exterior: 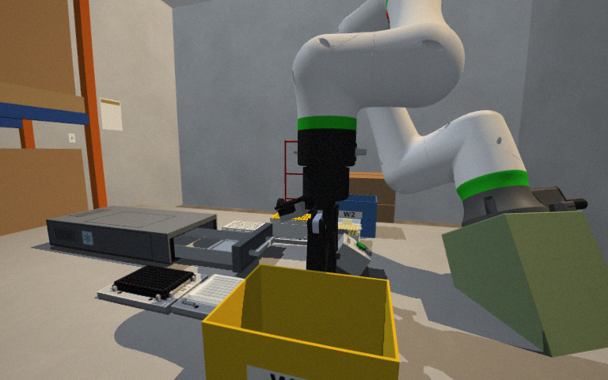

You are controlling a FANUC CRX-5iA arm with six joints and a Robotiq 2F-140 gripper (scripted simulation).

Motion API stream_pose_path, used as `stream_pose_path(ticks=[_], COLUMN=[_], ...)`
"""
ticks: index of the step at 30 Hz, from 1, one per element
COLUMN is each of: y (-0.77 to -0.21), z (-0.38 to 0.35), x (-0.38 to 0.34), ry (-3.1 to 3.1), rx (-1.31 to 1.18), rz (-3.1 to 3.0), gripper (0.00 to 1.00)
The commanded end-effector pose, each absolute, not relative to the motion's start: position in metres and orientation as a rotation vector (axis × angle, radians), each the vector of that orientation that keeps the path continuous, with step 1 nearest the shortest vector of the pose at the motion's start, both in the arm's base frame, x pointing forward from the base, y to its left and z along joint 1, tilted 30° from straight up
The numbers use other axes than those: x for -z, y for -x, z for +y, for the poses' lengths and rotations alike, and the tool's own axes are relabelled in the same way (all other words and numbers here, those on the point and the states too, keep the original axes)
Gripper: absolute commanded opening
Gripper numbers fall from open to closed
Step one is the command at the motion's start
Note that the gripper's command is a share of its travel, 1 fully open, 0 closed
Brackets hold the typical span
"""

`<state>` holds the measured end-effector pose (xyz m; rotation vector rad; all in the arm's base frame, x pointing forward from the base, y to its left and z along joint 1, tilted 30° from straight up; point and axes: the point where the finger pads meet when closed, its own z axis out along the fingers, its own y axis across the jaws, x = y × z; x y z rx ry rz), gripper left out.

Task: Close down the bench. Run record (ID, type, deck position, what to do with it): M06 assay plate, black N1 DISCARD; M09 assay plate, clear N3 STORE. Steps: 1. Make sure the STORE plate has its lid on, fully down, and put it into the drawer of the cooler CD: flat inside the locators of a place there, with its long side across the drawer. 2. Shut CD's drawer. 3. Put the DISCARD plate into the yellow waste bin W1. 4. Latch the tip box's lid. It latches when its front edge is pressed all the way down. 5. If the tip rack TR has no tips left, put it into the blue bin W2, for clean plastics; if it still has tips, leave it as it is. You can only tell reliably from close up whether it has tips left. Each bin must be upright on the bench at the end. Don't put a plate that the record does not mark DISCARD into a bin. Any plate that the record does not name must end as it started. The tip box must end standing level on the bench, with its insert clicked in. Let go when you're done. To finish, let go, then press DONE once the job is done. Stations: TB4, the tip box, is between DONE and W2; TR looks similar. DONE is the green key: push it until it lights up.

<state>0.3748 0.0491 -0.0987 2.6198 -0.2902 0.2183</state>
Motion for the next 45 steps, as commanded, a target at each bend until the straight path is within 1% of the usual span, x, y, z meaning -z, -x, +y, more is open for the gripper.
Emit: stream_pose_path(ticks=[1, 45], y=[-0.3752, -0.3744], z=[0.0498, 0.0538], x=[0.0983, 0.0913], ry=[-2.621, -2.621], rx=[-0.22, -0.22], rz=[-0.29, -0.29], gripper=[0.1, 0.1])
